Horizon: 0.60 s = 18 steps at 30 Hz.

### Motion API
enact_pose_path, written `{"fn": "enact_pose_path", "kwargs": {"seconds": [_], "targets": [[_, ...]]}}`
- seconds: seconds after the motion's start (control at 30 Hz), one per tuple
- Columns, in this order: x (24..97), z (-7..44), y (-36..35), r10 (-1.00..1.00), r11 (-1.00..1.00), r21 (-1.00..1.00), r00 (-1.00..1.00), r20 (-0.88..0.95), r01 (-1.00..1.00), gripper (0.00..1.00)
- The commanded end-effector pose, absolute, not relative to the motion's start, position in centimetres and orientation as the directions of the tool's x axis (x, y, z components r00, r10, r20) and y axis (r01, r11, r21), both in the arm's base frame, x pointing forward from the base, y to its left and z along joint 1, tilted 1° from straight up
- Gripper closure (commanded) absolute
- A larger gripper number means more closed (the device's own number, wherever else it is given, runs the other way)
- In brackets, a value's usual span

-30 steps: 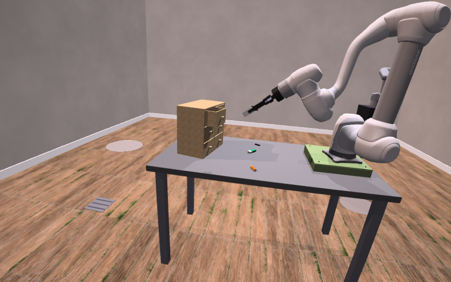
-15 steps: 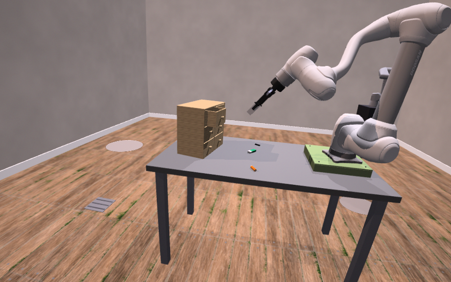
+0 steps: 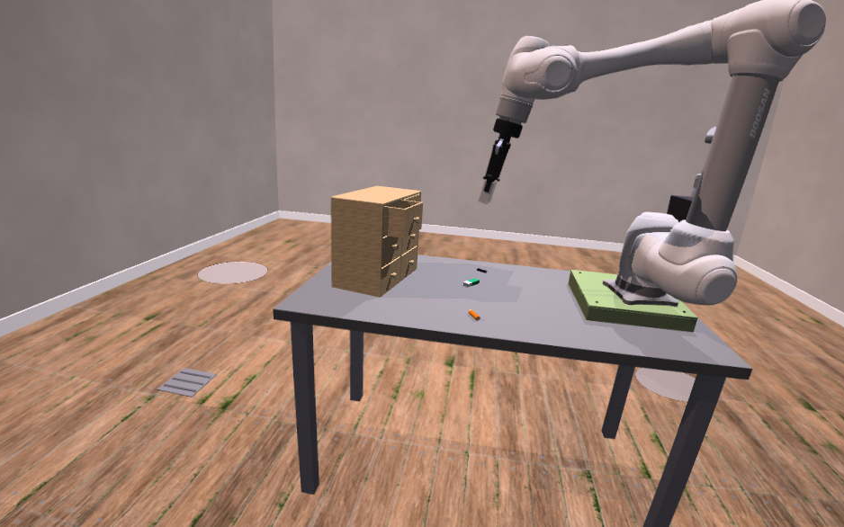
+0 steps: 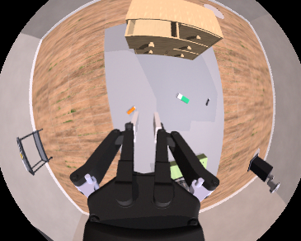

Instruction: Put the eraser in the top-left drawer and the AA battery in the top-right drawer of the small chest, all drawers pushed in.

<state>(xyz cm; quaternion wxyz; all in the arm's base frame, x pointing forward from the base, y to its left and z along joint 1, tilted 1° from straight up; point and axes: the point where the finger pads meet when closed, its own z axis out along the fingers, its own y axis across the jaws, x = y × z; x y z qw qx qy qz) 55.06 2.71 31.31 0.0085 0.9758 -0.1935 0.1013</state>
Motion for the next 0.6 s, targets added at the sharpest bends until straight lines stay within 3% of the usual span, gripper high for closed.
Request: {"fn": "enact_pose_path", "kwargs": {"seconds": [0.0,0.57], "targets": [[54.8,31.5,2.6,-0.379,-0.925,-0.021,0.914,0.147,-0.38,0.8],[53.6,32.7,3.0,-0.38,-0.925,-0.021,0.925,-0.004,-0.38,0.8]]}}
